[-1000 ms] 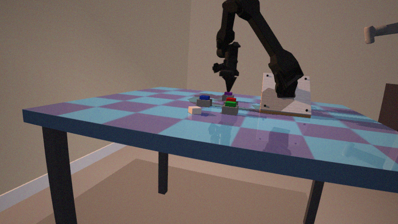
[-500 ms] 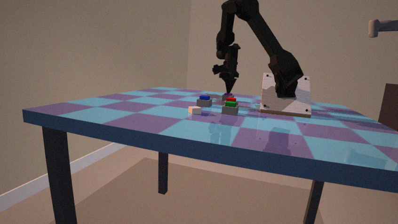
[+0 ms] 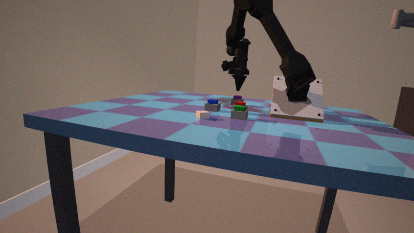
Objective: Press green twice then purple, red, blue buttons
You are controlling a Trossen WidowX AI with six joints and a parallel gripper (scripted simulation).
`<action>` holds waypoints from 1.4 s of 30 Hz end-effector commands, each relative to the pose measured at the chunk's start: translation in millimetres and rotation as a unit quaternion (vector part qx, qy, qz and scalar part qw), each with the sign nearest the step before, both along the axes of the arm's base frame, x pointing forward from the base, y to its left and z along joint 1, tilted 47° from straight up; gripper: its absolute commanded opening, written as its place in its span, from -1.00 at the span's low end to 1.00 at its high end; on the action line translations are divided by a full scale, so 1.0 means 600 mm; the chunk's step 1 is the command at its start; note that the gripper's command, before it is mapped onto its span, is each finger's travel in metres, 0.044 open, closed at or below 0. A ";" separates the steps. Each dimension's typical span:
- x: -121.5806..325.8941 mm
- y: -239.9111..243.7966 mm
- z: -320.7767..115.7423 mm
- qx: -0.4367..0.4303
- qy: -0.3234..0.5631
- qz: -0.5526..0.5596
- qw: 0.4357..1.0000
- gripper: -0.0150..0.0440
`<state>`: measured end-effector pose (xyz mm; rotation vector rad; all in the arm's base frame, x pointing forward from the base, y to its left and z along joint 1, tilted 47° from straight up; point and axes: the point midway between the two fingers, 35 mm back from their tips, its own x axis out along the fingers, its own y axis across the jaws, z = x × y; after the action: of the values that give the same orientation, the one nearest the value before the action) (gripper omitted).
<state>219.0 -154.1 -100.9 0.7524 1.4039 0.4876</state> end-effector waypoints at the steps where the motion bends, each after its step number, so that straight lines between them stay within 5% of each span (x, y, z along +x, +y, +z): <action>1: -0.003 -0.016 0.016 -0.001 0.002 0.005 1.000 -0.42; 11: -0.012 -0.069 0.090 -0.001 0.003 0.005 1.000 -0.42; 25: -0.045 0.147 0.304 0.005 0.005 0.005 1.000 -0.42; 42: -0.038 0.233 0.240 0.007 0.004 0.005 1.000 -0.42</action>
<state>194.9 -18.2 46.3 0.7535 1.4243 0.5065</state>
